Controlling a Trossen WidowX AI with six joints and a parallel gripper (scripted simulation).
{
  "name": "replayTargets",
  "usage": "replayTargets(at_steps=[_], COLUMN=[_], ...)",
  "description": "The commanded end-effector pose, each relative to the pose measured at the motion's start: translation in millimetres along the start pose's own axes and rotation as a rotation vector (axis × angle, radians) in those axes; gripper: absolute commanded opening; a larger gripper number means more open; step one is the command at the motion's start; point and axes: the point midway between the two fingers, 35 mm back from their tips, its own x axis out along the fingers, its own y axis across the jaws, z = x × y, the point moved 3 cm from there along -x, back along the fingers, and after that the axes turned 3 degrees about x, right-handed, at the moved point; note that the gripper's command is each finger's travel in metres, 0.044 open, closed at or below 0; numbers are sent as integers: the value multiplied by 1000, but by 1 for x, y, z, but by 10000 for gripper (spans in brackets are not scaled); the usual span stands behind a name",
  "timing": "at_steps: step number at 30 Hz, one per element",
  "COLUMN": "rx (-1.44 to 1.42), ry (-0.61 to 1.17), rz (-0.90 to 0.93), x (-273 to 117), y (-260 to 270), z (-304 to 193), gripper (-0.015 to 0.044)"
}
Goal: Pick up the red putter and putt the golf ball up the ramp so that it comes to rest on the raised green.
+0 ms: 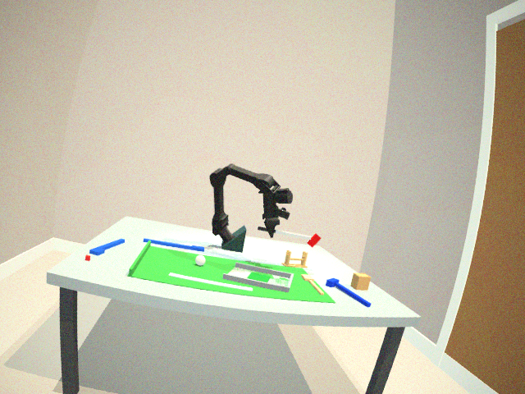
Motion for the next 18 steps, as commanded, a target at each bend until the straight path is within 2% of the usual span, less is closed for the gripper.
replayTargets(at_steps=[1, 18], rx=[152, 831], ry=[5, 35], rz=[-17, -105], x=[-12, -48], y=[-10, -38], z=[-25, -137], gripper=[0, 0])
